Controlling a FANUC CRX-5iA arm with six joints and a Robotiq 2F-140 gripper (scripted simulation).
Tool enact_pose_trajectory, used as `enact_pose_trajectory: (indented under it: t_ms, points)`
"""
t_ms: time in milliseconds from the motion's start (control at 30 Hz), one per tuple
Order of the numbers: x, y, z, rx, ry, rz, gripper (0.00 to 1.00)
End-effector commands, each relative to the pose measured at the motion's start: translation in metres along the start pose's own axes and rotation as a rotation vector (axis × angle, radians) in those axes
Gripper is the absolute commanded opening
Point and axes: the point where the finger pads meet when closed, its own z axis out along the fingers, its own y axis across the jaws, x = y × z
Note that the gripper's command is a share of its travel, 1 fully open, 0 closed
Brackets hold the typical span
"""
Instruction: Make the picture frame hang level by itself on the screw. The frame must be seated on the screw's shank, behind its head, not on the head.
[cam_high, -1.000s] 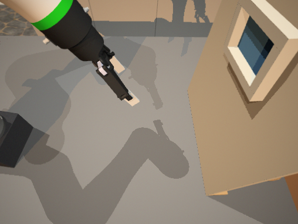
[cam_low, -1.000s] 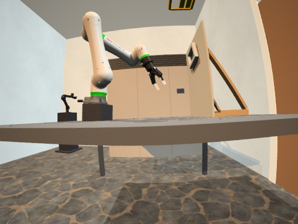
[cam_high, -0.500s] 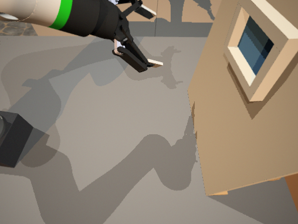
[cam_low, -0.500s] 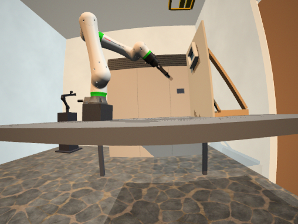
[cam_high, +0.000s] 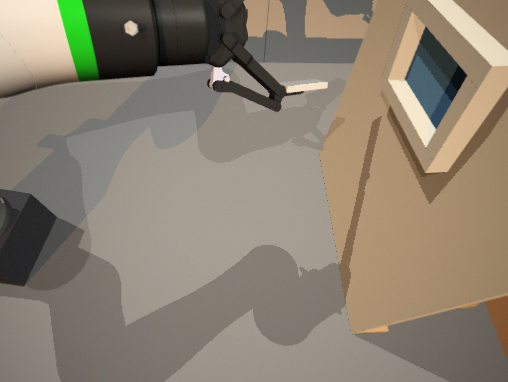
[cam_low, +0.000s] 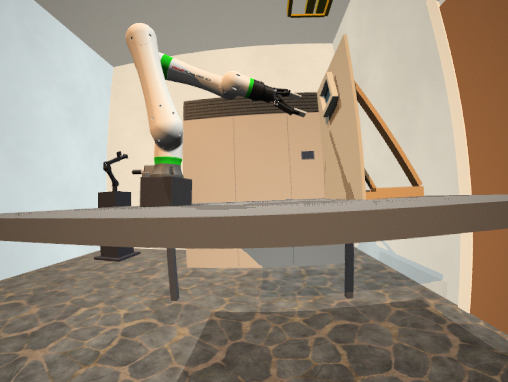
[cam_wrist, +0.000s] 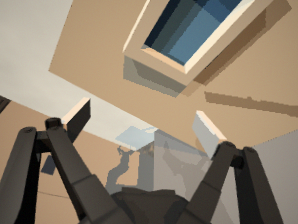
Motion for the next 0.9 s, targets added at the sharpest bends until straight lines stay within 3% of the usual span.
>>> enact_pose_trajectory:
  t_ms: [0, 200, 500, 867]
  points:
    - [0.044, -0.006, -0.008, 0.073, 0.203, 0.177, 1.00]
    - [0.076, -0.002, -0.022, 0.116, 0.373, 0.324, 1.00]
    - [0.092, 0.001, -0.030, 0.125, 0.428, 0.370, 1.00]
    - [0.094, 0.002, -0.031, 0.126, 0.435, 0.376, 1.00]
